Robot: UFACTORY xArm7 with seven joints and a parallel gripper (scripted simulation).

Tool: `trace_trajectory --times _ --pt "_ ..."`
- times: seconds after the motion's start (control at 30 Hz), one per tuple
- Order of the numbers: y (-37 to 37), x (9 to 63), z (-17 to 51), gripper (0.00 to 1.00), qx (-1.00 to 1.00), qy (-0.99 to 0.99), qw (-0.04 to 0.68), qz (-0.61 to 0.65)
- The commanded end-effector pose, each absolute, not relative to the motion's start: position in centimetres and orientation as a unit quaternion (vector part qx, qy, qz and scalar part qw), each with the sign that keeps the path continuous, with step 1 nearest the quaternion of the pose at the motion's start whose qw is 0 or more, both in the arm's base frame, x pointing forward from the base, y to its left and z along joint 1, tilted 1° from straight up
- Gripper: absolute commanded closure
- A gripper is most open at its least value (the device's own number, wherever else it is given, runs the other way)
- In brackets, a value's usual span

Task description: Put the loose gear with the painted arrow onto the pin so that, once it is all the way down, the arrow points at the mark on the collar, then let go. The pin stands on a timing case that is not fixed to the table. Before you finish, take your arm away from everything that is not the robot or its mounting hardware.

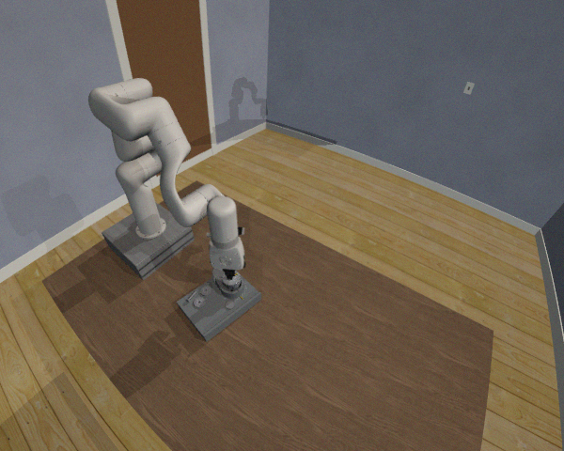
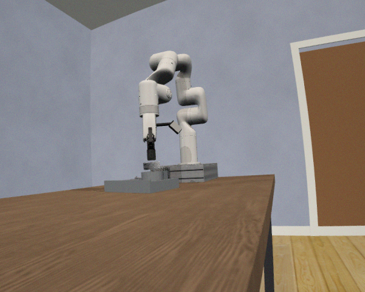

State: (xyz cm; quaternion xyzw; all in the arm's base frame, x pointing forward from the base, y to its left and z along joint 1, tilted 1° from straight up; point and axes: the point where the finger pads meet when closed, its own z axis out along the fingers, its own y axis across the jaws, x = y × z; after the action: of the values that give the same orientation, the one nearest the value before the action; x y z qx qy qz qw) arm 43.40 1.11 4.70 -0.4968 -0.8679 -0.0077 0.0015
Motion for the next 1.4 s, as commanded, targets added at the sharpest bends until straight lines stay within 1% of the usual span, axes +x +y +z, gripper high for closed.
trace_trajectory --times 0.0,0.47,0.93,1.37 --pt "1.1 43.6 4.8 1.00 -0.497 -0.868 0.000 -0.009" --pt "1.1 43.5 4.8 1.00 -0.497 -0.868 0.000 -0.009" --pt "1.6 40.9 4.8 1.00 -0.497 -0.868 0.000 -0.009" --pt "1.6 40.8 4.6 1.00 -0.497 -0.868 0.000 -0.009"
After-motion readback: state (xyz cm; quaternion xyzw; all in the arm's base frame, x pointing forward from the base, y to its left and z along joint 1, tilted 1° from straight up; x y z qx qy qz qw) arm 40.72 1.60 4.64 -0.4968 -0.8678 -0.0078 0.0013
